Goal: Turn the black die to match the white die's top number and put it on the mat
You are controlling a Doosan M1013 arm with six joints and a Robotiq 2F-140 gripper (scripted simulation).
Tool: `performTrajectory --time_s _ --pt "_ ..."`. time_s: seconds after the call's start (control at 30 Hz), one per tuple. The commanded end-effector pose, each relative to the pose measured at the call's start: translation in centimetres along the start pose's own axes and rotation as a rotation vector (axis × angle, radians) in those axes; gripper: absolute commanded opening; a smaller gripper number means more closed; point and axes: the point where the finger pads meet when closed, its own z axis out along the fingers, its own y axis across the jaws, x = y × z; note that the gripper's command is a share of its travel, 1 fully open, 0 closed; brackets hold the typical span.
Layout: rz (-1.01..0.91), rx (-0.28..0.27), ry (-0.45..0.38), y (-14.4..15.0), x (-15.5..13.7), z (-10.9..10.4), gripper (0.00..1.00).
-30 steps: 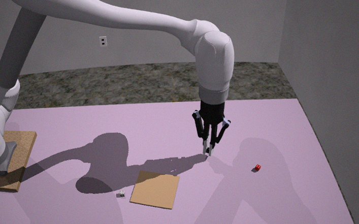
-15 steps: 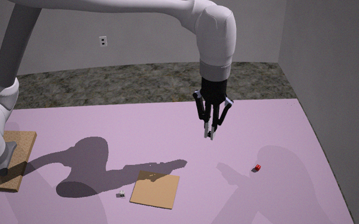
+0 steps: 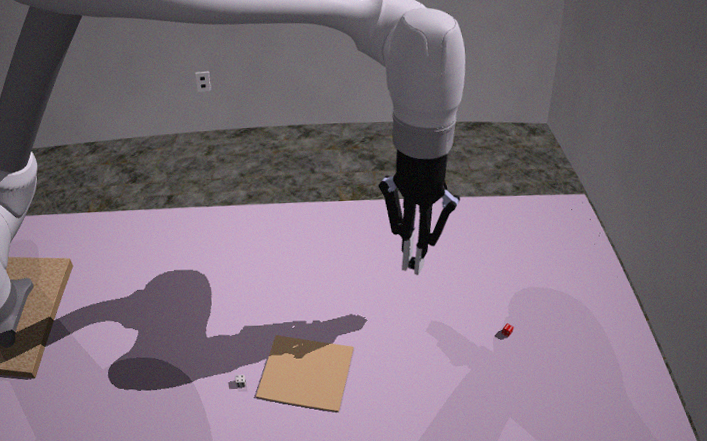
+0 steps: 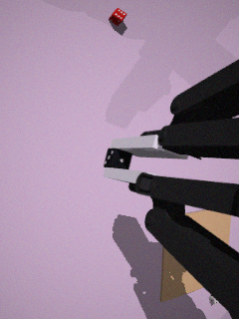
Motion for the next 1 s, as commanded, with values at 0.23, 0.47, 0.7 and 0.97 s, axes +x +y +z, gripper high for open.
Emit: performTrajectory --time_s 0.23,0.47,0.7,0.97 --pt "-0.295 0.0 0.0 -0.6 -2.7 -0.1 0.16" --pt "-0.505 0.0 0.0 -1.2 -4.6 -0.2 0.16" --pt "-0.753 0.0 0.0 -1.9 -6.7 -0.2 0.16" --pt "-1.091 0.0 0.0 -3.0 -9.7 -0.2 0.16"
